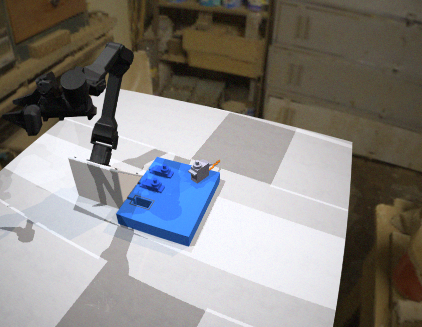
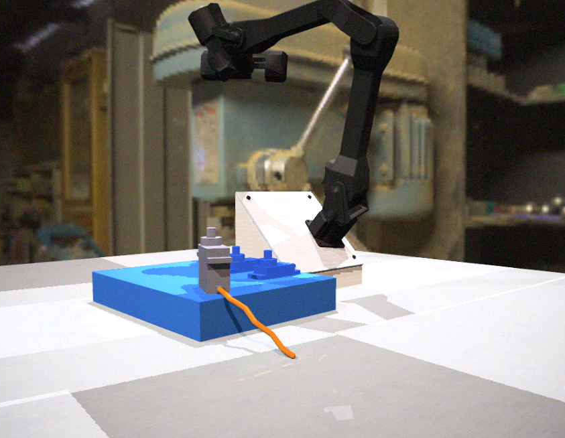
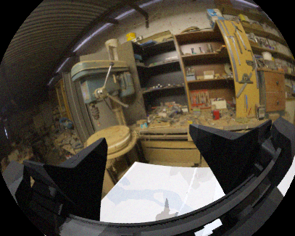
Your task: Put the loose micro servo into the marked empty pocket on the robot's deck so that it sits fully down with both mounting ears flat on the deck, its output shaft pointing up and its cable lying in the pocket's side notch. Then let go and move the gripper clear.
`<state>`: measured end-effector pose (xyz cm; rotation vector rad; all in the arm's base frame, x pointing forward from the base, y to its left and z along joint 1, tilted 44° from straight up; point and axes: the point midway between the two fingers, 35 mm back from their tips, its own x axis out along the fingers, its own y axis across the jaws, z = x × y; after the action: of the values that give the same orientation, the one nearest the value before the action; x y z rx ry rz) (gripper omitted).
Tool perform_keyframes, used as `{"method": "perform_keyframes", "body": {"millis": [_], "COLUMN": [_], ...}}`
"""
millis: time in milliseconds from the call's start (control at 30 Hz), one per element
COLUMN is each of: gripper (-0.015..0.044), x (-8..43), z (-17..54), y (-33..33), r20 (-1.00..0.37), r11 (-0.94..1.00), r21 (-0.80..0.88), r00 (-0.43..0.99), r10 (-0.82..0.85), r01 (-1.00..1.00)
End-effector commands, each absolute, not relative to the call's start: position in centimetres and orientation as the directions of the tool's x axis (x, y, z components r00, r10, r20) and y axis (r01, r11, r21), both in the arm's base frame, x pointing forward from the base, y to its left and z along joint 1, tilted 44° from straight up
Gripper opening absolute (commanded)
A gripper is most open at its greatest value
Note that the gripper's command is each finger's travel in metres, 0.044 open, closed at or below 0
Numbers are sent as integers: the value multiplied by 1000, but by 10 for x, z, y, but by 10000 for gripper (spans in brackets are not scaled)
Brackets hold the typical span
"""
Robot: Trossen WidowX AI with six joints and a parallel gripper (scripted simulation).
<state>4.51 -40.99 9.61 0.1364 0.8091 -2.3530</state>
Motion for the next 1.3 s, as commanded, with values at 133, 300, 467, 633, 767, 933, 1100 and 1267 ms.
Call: {"method": "perform_keyframes", "body": {"millis": [133, 300, 467, 633, 767, 933, 1100, 1267], "gripper": [440, 440, 440, 440, 440, 440, 440, 440], "x": [59, 93, 135, 176, 203, 238, 271, 298], "z": [92, 83, 72, 63, 59, 54, 51, 52], "y": [-409, -405, -392, -372, -353, -323, -285, -243], "r20": [-331, -433, -556, -668, -736, -823, -899, -954], "r11": [-579, -505, -413, -327, -259, -199, -155, -131], "r21": [-495, -435, -350, -262, -214, -131, -55, 3], "r00": [-757, -665, -541, -415, -330, -219, -117, -36], "r10": [-564, -609, -631, -618, -591, -525, -422, -297], "r01": [647, 745, 841, 908, 942, 971, 986, 991]}}
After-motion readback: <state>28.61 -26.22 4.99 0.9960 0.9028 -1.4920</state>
